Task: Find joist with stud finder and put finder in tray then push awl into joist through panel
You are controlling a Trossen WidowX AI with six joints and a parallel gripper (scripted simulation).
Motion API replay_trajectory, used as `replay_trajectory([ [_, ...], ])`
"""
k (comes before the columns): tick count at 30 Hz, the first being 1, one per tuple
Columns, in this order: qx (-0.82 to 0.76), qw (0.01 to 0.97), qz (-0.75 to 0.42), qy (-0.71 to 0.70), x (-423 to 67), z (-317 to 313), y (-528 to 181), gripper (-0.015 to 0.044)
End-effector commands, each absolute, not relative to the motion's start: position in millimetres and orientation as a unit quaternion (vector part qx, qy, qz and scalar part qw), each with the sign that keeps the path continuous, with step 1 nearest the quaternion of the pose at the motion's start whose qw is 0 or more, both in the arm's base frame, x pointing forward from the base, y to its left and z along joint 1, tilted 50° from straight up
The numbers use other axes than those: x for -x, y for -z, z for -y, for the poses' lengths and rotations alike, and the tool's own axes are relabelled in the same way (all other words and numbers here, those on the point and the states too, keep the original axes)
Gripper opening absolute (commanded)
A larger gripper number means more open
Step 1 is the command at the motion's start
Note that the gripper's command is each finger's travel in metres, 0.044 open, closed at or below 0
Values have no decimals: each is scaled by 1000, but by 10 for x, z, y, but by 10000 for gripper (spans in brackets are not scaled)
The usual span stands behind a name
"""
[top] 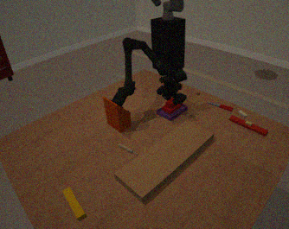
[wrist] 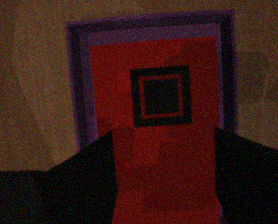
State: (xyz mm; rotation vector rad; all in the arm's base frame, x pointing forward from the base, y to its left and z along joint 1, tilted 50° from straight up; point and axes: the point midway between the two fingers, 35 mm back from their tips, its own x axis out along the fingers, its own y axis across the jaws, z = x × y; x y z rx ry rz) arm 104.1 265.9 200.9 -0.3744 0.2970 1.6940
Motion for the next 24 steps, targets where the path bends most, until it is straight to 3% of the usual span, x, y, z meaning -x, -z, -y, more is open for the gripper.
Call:
replay_trajectory([
  [1, 163, 640, -130, -740, -1049, -2681, -1997, 0],
  [15, 160, 640, -129, -740, -1011, -2831, -1879, 0],
  [24, 161, 638, -129, -742, -1003, -2813, -1889, 236],
])
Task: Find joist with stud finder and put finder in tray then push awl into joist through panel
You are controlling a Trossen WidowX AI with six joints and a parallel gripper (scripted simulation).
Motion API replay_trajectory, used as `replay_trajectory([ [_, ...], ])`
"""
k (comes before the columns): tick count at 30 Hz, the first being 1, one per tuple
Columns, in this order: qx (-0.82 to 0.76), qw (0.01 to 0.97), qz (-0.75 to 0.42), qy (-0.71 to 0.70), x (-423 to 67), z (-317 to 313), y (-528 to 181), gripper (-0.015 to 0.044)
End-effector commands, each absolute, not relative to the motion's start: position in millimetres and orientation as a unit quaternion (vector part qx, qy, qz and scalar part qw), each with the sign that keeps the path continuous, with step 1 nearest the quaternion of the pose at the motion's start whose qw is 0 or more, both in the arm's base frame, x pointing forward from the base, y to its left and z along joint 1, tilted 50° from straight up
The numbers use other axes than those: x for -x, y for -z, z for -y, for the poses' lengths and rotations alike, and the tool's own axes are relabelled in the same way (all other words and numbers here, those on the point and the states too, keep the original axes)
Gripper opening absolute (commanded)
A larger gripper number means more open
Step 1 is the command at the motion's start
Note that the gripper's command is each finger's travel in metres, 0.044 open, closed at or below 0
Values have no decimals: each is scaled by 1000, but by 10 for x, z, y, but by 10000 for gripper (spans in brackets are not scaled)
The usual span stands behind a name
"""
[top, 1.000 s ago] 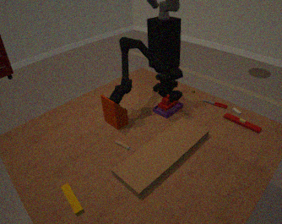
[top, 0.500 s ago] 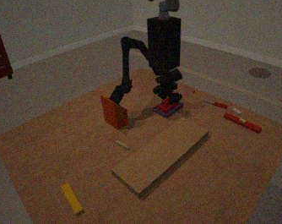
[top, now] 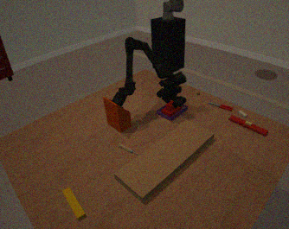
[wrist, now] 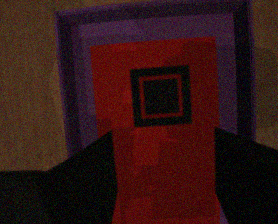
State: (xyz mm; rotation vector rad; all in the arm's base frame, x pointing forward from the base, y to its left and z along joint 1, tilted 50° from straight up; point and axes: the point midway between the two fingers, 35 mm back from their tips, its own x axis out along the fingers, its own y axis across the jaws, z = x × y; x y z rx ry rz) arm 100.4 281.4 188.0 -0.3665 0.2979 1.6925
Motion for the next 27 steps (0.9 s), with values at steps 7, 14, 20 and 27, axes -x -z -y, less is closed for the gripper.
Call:
replay_trajectory([
  [7, 168, 636, -132, -742, -1070, -2682, -1982, 420],
  [14, 164, 638, -132, -741, -1110, -2105, -2467, 440],
  [20, 129, 639, -195, -733, -1247, -2189, -2113, 440],
  [27, 104, 694, -339, -627, -2100, -1768, -1247, 440],
])
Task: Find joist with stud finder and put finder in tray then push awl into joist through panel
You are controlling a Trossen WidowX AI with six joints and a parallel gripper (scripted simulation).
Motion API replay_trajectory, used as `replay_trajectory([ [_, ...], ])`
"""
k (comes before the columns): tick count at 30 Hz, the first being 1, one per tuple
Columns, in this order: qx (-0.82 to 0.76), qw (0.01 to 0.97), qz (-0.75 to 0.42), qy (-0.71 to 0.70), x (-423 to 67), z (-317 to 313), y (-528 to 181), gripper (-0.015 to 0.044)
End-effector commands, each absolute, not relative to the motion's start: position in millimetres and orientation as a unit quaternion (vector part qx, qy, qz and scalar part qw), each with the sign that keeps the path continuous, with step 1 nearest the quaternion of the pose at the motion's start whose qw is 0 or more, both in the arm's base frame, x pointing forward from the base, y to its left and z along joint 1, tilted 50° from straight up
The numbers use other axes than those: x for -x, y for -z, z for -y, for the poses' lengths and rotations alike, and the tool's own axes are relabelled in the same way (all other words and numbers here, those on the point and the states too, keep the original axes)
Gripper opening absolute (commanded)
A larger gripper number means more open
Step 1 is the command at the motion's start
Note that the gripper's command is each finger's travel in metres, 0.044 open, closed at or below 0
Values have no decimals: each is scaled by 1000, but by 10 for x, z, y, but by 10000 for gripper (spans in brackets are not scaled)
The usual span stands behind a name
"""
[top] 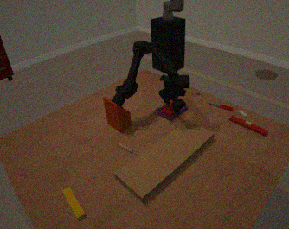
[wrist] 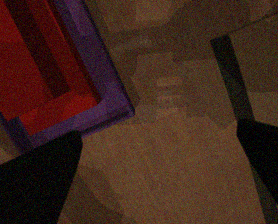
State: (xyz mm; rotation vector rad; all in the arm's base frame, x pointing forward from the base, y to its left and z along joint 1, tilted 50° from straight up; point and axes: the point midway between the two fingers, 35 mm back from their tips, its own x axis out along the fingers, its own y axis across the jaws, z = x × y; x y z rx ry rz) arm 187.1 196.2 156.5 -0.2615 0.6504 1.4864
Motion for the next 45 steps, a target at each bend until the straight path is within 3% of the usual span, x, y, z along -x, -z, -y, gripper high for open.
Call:
replay_trajectory([
  [1, 98, 698, -358, -612, -2185, -1675, -1117, 440],
  [11, 1, 695, -533, -482, -2397, -612, 161, 440],
  [22, -168, 624, -648, -404, -1530, 62, 1195, 440],
  [45, -180, 618, -651, -402, -1554, -28, 1256, 440],
])
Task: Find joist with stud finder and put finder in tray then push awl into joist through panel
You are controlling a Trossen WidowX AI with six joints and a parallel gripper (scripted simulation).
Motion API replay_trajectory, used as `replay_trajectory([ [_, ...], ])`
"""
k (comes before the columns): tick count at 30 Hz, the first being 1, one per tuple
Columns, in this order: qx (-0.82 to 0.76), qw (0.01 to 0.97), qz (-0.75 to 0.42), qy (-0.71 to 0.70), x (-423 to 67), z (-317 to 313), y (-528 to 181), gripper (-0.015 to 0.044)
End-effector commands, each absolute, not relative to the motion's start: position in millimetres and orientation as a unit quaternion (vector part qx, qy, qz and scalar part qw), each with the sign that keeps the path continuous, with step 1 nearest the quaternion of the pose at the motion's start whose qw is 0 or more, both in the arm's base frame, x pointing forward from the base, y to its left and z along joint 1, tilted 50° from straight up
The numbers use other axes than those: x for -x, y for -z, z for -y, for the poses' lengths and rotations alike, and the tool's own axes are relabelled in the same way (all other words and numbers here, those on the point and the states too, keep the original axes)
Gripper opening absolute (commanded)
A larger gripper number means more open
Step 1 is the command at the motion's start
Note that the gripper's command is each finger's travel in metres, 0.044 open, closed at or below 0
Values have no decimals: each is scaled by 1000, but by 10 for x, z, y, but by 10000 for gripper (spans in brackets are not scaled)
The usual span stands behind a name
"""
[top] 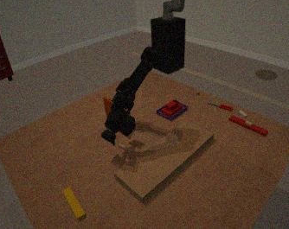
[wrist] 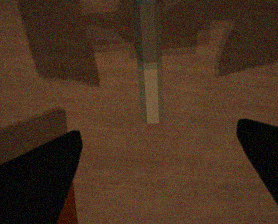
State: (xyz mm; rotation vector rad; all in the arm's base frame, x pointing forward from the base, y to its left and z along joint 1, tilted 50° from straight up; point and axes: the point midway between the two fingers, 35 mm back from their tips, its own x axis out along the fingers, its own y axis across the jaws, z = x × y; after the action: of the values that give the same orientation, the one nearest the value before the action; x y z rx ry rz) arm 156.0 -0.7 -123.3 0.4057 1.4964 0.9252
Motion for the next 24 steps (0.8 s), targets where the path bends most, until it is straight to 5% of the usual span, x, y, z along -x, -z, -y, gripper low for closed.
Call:
replay_trajectory([
  [1, -180, 618, -651, -402, -1553, -40, 1267, 440],
  [24, -181, 618, -651, -403, -1511, -318, 1498, 440],
])
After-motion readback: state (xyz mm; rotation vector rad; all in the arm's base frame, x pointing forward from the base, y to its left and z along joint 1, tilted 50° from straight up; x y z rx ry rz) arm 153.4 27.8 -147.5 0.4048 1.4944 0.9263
